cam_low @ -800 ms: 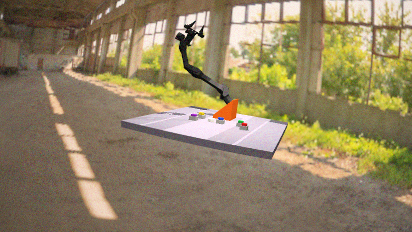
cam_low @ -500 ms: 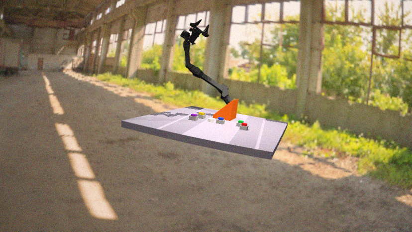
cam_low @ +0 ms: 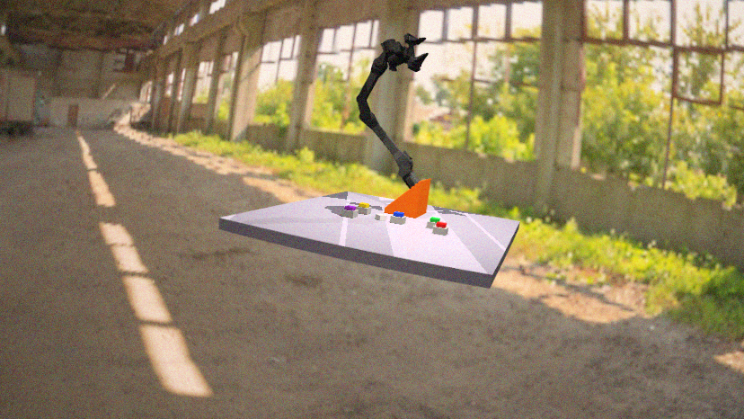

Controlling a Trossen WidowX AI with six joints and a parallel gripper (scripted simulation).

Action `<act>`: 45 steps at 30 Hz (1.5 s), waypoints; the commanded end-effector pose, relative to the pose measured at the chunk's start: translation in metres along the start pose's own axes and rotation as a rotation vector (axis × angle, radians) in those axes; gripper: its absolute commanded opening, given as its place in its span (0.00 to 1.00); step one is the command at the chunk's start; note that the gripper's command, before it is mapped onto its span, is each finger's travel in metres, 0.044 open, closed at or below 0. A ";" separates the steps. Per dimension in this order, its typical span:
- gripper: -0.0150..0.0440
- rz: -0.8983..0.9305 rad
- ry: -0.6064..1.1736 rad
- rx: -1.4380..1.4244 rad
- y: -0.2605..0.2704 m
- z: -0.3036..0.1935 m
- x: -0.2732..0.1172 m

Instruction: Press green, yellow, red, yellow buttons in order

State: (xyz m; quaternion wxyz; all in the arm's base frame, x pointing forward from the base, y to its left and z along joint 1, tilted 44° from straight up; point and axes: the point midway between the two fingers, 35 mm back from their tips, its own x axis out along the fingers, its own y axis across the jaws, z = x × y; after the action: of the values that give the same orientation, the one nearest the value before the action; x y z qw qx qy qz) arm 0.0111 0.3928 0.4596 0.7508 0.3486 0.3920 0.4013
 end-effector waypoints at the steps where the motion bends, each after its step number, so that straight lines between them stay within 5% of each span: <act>1: 0.93 -0.184 -0.017 -0.087 -0.051 -0.005 0.053; 11: 0.93 -0.629 -0.019 -0.219 -0.199 0.006 0.139; 20: 0.93 -1.045 0.057 -0.271 -0.352 0.025 0.159; 28: 0.93 -1.419 0.204 -0.255 -0.486 0.032 0.127; 37: 0.93 -1.823 0.494 -0.146 -0.611 0.016 0.036; 45: 0.93 -1.872 0.545 -0.122 -0.624 0.011 0.020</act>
State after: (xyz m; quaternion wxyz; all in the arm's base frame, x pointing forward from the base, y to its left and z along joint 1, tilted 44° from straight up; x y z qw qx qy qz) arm 0.2376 0.1406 -0.0632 0.6748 -0.2416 0.6427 -0.2705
